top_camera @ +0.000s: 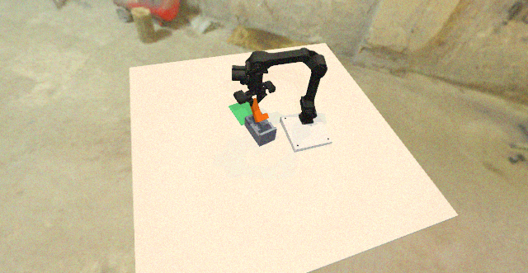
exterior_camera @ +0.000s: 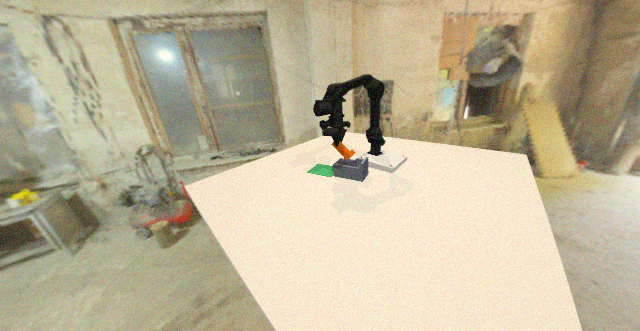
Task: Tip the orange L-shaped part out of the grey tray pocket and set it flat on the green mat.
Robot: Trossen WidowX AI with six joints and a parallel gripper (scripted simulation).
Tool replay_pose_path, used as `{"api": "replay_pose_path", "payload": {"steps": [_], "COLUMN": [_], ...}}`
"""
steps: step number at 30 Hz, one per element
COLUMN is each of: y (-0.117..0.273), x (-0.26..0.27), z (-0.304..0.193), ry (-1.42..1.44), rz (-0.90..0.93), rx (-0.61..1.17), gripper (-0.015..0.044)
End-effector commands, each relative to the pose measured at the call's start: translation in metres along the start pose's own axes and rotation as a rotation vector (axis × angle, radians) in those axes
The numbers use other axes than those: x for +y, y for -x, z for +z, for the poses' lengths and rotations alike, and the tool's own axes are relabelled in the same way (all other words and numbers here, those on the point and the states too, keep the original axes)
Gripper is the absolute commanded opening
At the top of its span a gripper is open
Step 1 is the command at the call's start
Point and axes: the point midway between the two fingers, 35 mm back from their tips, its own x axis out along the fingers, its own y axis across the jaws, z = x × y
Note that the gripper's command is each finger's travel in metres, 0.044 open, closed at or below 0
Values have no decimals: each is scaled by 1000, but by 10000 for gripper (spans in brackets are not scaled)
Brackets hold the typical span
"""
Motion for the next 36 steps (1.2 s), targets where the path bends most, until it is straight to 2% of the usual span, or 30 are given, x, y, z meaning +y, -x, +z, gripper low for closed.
{"api": "replay_pose_path", "payload": {"steps": [1,26,36], "y": [1,3,-2], "x": [-1,-10,-10], "z": [20,118,119], "ry": [2,2,2], "rz": [5,4,4], "rx": [-6,-15,-15], "gripper": [0,0,0]}}
